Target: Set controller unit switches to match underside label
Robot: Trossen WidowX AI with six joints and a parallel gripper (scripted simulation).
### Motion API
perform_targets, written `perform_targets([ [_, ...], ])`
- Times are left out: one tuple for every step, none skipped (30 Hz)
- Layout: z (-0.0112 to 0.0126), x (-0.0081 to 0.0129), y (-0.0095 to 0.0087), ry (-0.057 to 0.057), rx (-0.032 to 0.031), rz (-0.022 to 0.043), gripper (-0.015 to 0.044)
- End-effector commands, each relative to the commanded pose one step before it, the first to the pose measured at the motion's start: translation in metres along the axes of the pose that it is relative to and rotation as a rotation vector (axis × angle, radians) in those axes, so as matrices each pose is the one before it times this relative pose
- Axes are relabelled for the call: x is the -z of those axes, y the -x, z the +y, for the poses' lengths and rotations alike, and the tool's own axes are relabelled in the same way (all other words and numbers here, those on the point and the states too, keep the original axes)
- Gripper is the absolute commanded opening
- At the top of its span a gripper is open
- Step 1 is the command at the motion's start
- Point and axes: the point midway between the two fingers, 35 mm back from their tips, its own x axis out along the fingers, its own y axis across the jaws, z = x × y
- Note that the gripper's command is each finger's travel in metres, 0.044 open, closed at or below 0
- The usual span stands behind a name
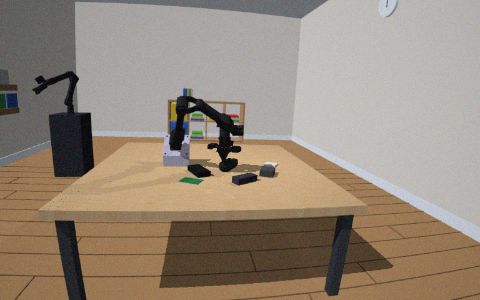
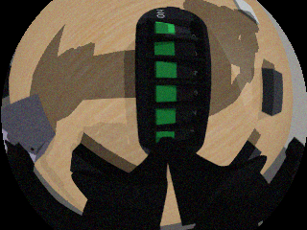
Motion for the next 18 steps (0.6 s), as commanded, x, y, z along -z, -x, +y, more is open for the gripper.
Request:
perform_targets([
  [0.00205,-0.00072,-0.00649,0.0102,-0.00575,-0.00028,0.0],
  [0.0,0.00003,-0.00205,0.0,0.00005,0.00009,0.0],
  [0.00001,0.00002,-0.00084,0.0,0.00002,0.00004,0.0],
  [0.0,0.0,0.0,0.0,0.0,0.0,0.0],
  [0.0,0.0,0.0,0.0,0.0,0.0,0.0],
  [0.0,0.0,0.0,0.0,0.0,0.0,0.0],
  [0.0,0.0,0.0,0.0,0.0,0.0,0.0],
  [0.0,0.0,0.0,0.0,0.0,0.0,0.0],
  [0.0,0.0,0.0,0.0,0.0,0.0,0.0],
  [0.0,0.0,0.0,0.0,0.0,0.0,0.0],
  [0.0,0.0,0.0,0.0,0.0,0.0,0.0],
  [0.0,0.0,0.0,0.0,0.0,0.0,0.0],
  [0.0,0.0,0.0,0.0,0.0,0.0,0.0],
  [0.0,0.0,0.0,0.0,0.0,0.0,0.0],
  [0.0,0.0,0.0,0.0,0.0,0.0,0.0],
  [0.0,0.0,0.0,0.0,0.0,0.0,0.0],
  [0.0,0.0,0.0,0.0,0.0,0.0,0.0],
  [0.0,0.0,0.0,0.0,0.0,0.0,0.0],
])
